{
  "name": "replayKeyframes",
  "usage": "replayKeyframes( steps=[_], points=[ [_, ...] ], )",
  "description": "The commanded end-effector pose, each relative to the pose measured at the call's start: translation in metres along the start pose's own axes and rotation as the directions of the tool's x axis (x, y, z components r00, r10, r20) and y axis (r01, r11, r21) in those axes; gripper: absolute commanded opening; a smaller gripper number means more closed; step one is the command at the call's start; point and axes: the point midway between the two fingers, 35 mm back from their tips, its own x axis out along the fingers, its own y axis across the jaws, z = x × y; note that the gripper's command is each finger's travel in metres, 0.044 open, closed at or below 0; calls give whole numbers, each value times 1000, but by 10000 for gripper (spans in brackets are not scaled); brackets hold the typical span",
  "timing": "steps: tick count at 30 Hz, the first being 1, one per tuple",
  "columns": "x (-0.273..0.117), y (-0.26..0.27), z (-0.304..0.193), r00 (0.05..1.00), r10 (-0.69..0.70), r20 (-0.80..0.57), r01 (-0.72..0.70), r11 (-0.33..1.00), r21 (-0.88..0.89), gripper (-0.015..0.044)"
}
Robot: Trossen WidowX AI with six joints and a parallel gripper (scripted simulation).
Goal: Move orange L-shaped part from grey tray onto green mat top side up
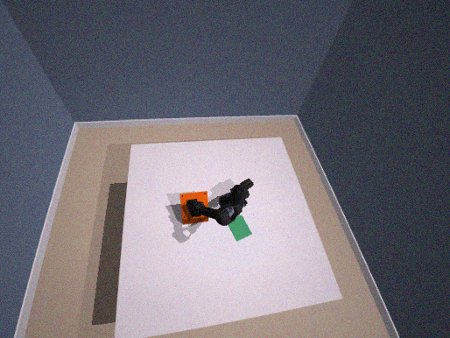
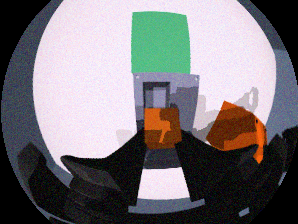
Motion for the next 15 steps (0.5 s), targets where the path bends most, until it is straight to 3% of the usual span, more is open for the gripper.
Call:
replayKeyframes(
  steps=[1,15],
  points=[
    [-8,2,-1,1000,8,-7,-8,1000,6,0],
    [-30,2,-1,1000,8,-8,-8,1000,5,0]
  ],
)
